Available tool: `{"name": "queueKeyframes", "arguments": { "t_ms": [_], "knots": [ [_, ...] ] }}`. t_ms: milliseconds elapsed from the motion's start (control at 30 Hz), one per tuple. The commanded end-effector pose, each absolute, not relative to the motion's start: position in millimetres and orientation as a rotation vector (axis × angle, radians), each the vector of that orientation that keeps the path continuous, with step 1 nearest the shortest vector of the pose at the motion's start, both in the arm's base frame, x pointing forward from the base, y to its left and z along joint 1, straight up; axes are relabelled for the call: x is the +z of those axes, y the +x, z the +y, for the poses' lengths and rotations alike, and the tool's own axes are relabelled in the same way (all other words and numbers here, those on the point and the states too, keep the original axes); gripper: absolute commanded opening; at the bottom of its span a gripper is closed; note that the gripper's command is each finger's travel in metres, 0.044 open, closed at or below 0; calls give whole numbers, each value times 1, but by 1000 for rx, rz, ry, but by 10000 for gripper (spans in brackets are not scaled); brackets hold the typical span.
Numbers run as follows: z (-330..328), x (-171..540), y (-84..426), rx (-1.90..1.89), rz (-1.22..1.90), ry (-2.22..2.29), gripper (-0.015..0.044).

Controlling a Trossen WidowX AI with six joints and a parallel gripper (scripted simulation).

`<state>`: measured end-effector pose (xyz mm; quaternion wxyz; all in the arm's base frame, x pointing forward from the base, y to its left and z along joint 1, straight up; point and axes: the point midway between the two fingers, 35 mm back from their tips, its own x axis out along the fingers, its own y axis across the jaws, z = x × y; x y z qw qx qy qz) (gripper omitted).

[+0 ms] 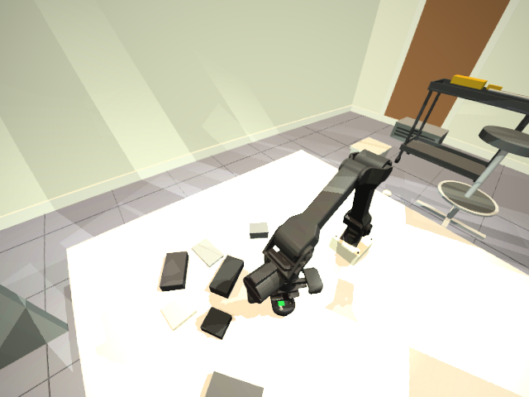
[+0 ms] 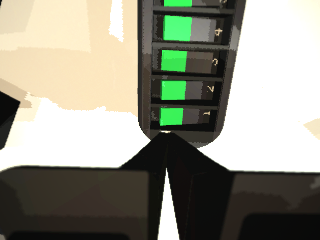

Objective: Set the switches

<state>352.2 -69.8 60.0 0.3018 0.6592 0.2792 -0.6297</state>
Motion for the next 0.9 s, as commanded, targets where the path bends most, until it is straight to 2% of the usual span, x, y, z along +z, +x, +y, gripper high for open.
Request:
{"name": "queueKeyframes", "arguments": {
  "t_ms": [0, 867],
  "knots": [
    [-69, 49, 351, -1688, 748, 1742, 0],
    [-69, 21, 351, -1688, 748, 1742, 0]
  ]
}}
